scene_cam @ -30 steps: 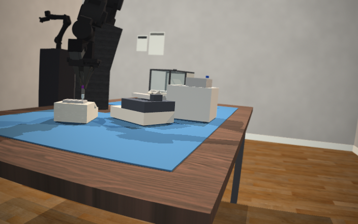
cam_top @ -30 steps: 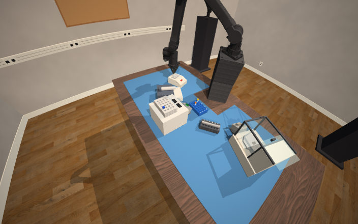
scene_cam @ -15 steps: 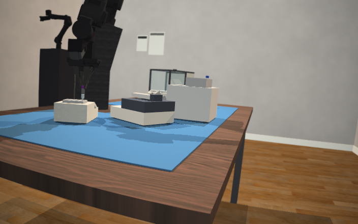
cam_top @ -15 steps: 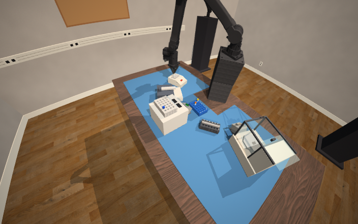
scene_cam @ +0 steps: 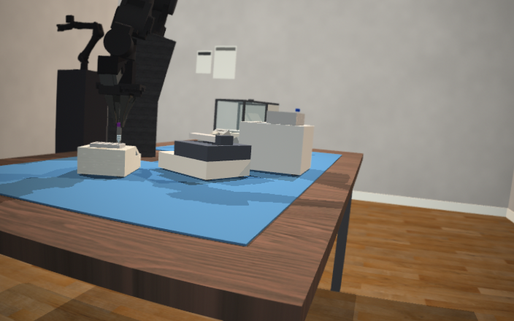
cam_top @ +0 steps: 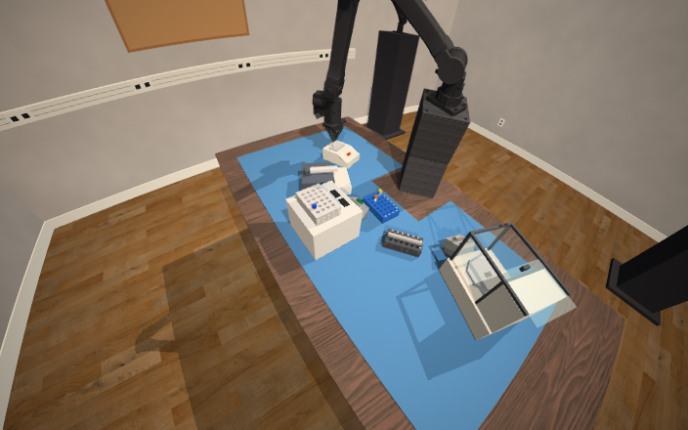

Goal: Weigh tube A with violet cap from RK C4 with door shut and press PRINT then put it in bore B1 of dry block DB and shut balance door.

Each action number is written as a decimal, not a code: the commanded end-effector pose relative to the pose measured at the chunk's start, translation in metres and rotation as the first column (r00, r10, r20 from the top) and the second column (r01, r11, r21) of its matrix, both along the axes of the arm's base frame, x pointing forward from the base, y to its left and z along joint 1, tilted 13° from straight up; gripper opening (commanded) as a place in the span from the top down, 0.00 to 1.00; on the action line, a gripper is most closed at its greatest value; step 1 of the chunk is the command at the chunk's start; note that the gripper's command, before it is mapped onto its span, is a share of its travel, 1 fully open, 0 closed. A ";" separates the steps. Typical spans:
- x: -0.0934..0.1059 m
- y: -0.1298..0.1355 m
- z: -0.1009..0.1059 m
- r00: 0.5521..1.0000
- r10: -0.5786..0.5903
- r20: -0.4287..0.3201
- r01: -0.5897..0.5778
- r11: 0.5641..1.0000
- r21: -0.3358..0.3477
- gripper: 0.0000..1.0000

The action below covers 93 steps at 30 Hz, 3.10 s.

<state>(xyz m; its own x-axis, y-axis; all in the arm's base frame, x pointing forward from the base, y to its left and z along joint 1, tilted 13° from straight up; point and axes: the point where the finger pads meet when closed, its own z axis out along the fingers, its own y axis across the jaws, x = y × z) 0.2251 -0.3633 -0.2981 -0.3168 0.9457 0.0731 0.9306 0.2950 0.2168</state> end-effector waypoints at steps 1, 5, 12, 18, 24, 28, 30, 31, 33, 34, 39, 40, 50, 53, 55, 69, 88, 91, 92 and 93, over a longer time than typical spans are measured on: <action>0.002 -0.007 0.003 1.000 -0.006 0.006 0.006 1.000 -0.011 0.91; 0.002 -0.007 0.003 1.000 -0.006 0.006 0.006 1.000 -0.011 0.91; 0.001 -0.007 0.003 1.000 -0.006 0.006 0.006 1.000 -0.011 0.91; 0.001 -0.007 0.003 1.000 -0.006 0.006 0.006 1.000 -0.011 0.91; 0.001 -0.007 0.003 1.000 -0.006 0.006 0.006 1.000 -0.011 0.91; 0.001 -0.007 0.003 1.000 -0.006 0.006 0.006 1.000 -0.011 0.91; 0.001 -0.007 0.003 1.000 -0.006 0.006 0.006 1.000 -0.011 0.91; 0.001 -0.007 0.003 1.000 -0.006 0.006 0.006 1.000 -0.011 0.91; -0.005 0.001 -0.007 1.000 -0.021 -0.002 0.021 1.000 0.006 0.91; -0.005 0.001 -0.007 1.000 -0.021 -0.002 0.021 1.000 0.006 0.91; 0.002 -0.006 -0.005 1.000 -0.017 0.004 0.017 1.000 -0.005 0.91; 0.002 -0.005 -0.009 1.000 -0.016 0.003 0.016 1.000 -0.004 0.91; 0.009 -0.003 -0.012 1.000 -0.003 0.005 0.003 1.000 -0.008 0.91; 0.009 -0.003 -0.012 1.000 -0.003 0.005 0.003 1.000 -0.008 0.91; 0.009 -0.003 -0.012 1.000 -0.003 0.004 0.003 1.000 -0.007 0.91; 0.009 -0.002 -0.012 1.000 -0.002 0.001 0.002 1.000 0.000 0.91; 0.006 0.006 -0.013 1.000 -0.002 0.000 0.002 1.000 0.003 0.91; 0.004 0.009 -0.014 1.000 -0.002 -0.002 0.002 1.000 0.007 0.91; 0.004 0.010 -0.014 1.000 -0.002 -0.003 0.002 1.000 0.009 0.91; 0.004 0.010 -0.014 1.000 -0.002 -0.002 0.002 1.000 0.009 0.91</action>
